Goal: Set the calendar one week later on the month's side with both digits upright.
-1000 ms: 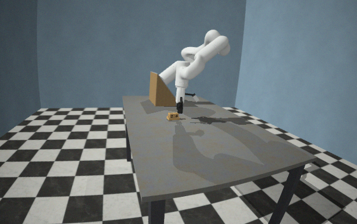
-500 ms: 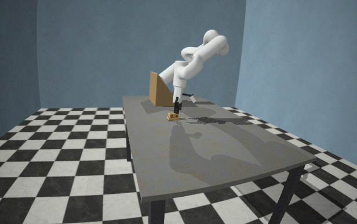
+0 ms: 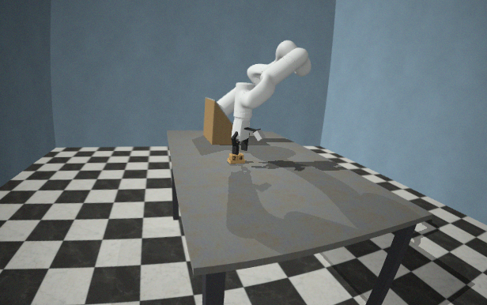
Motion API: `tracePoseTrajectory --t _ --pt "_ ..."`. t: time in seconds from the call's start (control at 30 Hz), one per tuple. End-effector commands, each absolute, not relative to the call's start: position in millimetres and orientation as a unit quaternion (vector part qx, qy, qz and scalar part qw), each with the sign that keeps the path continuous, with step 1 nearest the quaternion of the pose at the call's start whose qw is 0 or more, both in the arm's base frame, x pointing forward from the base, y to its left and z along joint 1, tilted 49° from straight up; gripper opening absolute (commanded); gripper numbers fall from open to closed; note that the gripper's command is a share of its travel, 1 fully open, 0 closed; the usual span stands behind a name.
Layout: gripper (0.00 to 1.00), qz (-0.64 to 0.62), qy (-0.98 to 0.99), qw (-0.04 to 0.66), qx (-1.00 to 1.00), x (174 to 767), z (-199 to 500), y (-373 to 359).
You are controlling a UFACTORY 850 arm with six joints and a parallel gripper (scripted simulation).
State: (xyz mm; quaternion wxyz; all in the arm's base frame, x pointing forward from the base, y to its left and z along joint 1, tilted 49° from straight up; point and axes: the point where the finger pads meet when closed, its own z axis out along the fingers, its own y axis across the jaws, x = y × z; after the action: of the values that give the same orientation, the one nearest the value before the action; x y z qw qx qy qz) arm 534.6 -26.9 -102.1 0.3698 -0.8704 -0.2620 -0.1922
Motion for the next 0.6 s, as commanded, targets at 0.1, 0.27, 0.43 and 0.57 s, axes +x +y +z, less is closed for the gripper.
tracePoseTrajectory --t 0.1,0.27,0.43,0.57 --pt "1.0 -0.16 -0.189 0.385 -0.889 535.7 -104.4 -30.1" --pt "1.0 -0.141 -0.144 0.392 -0.897 536.3 -111.9 -36.8" --pt "1.0 -0.141 -0.144 0.392 -0.897 536.4 -112.3 -37.1" --pt "1.0 -0.141 -0.144 0.392 -0.897 536.4 -112.3 -37.1"
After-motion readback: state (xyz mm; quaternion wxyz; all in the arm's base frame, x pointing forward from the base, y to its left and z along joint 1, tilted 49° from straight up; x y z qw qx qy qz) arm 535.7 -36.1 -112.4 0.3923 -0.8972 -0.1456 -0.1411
